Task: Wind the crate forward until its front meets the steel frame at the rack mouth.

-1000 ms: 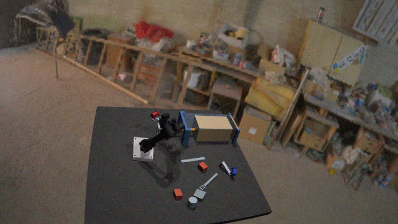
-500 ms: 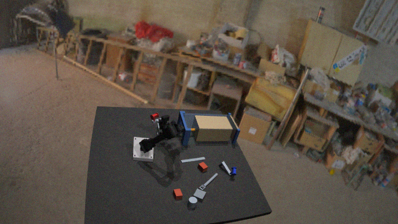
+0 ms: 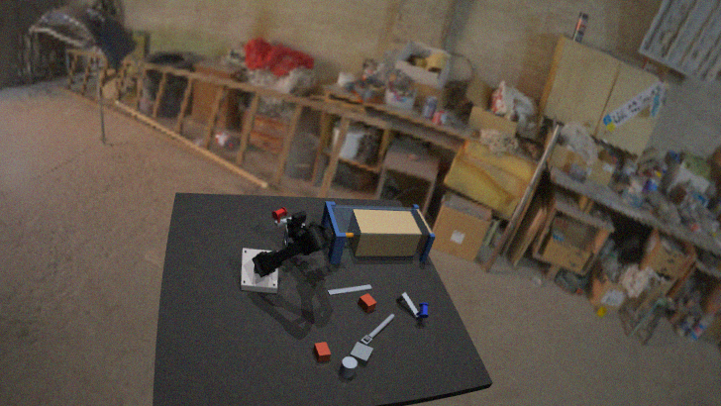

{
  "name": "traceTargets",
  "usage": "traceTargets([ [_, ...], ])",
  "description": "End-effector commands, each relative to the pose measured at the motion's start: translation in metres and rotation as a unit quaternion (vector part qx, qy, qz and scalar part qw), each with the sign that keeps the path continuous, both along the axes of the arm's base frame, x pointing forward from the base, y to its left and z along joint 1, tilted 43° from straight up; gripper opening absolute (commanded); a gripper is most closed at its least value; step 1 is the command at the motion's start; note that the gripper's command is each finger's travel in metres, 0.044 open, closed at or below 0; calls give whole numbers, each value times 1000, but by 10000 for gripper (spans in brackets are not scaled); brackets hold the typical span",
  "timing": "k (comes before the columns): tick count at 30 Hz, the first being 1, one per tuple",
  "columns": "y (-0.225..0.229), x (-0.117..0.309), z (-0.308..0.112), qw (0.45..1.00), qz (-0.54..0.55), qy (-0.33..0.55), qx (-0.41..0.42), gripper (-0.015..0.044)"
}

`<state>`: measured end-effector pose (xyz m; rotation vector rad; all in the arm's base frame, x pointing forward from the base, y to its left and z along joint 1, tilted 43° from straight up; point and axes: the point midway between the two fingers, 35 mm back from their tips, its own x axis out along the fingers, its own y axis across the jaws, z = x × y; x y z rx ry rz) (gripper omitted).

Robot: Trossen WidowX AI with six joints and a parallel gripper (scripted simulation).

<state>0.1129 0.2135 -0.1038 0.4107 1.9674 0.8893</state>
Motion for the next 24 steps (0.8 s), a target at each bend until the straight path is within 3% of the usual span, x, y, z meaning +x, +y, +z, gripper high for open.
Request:
traceTargets([
  [1, 0, 0, 0, 1000, 1, -1, 4, 0],
  [24, -8, 3, -1, 1000, 0, -1, 5, 0],
])
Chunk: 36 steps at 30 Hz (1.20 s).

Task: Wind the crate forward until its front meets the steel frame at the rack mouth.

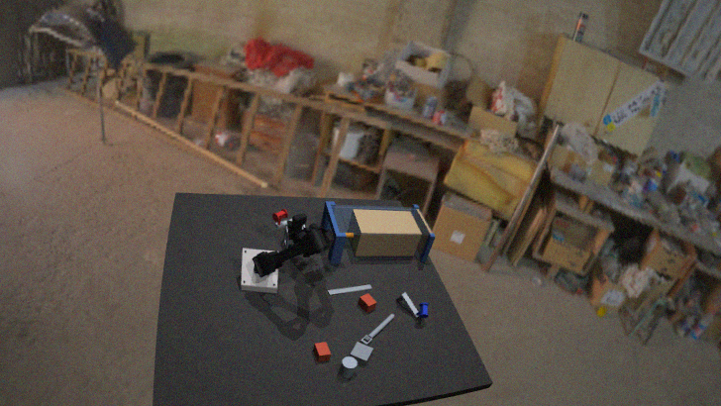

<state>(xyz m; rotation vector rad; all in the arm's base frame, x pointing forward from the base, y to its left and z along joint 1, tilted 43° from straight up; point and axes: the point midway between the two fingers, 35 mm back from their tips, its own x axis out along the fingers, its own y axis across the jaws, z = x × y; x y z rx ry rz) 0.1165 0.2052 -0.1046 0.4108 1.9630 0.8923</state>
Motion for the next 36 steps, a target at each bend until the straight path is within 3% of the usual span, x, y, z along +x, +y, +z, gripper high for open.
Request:
traceTargets([
  [1, 0, 0, -1, 1000, 0, 0, 3, 0],
  [36, -7, 0, -10, 1000, 0, 1, -1, 0],
])
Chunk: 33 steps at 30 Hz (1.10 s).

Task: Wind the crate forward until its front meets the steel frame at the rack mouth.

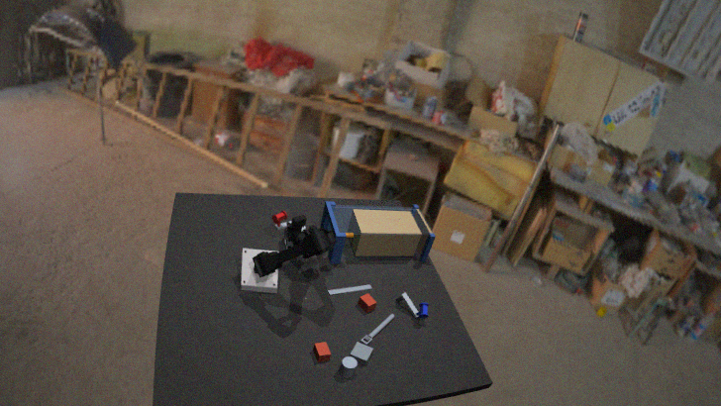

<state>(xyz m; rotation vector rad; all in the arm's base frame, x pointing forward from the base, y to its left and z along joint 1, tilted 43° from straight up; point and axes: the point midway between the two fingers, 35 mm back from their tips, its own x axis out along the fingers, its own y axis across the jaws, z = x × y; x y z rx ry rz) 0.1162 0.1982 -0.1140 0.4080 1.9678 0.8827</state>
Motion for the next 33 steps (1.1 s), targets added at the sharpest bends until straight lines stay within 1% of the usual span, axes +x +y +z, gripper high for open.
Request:
traceTargets([
  [1, 0, 0, 0, 1000, 0, 0, 3, 0],
  [33, -6, 0, -6, 1000, 0, 0, 3, 0],
])
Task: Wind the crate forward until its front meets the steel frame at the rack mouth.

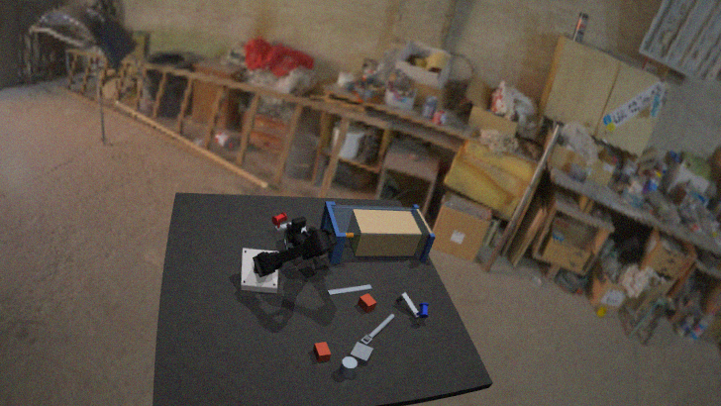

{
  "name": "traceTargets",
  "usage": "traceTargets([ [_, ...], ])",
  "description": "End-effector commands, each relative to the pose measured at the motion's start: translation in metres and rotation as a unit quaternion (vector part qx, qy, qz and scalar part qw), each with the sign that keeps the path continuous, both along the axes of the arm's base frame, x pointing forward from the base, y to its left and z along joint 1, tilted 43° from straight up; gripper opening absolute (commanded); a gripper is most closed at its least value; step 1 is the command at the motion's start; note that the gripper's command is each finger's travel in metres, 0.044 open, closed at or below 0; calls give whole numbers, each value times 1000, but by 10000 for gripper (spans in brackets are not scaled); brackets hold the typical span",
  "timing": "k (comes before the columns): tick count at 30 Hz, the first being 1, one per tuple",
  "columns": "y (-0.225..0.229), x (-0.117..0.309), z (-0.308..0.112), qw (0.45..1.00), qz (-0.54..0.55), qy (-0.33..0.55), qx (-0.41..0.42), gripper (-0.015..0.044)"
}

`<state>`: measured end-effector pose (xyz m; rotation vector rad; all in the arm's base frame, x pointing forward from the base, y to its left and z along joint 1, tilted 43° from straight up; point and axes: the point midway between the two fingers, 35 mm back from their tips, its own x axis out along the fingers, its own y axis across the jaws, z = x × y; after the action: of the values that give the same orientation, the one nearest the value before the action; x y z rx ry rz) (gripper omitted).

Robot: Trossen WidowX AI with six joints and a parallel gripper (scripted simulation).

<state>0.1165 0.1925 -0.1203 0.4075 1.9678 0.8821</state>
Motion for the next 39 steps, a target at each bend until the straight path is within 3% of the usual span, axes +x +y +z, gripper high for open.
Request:
traceTargets([
  [1, 0, 0, 0, 1000, 0, 0, 3, 0],
  [3, 0, 0, 0, 1000, 0, 0, 3, 0],
  [12, 0, 0, 0, 1000, 0, 0, 0, 236],
  [39, 0, 0, 0, 1000, 0, 0, 0, 240],
])
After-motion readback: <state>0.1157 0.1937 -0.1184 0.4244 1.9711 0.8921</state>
